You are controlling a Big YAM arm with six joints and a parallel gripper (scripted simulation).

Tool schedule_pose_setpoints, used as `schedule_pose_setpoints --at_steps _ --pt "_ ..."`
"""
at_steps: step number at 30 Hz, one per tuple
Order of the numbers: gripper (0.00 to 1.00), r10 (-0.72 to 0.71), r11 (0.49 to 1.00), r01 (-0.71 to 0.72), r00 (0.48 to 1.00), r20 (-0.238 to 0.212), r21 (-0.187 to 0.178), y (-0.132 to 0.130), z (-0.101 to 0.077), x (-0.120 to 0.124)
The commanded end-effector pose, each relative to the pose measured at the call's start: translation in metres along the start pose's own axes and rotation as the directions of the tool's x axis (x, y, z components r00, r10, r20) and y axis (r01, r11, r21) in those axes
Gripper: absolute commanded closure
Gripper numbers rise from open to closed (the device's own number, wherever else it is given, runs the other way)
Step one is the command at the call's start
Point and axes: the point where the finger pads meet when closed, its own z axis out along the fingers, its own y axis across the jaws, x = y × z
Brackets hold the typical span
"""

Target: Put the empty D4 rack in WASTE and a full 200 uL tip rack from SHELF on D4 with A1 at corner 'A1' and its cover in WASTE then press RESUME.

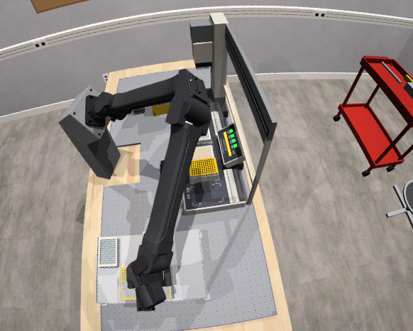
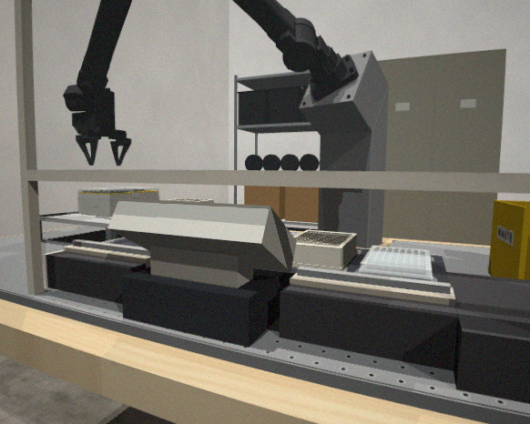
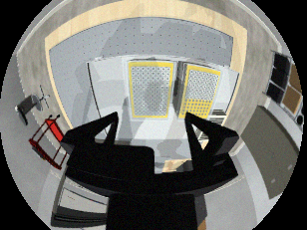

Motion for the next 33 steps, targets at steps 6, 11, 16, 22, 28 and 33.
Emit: schedule_pose_setpoints --at_steps 6,11,16,22,28,33 --pt "0.0 0.002 1.0 -0.002 1.0 0.017 -0.006 0.007 0.015 -0.008" --pt "0.0 0.002 1.0 -0.002 1.0 0.017 -0.006 0.007 0.015 -0.008" --pt "0.0 0.002 1.0 -0.002 1.0 0.017 -0.006 0.007 0.015 -0.008" --pt "0.0 0.002 1.0 -0.002 1.0 0.017 -0.006 0.007 0.015 -0.008" --pt "0.0 0.002 1.0 -0.002 1.0 0.017 -0.006 0.007 0.015 -0.008" --pt "0.0 0.002 1.0 -0.002 1.0 0.017 -0.006 0.007 0.015 -0.008"
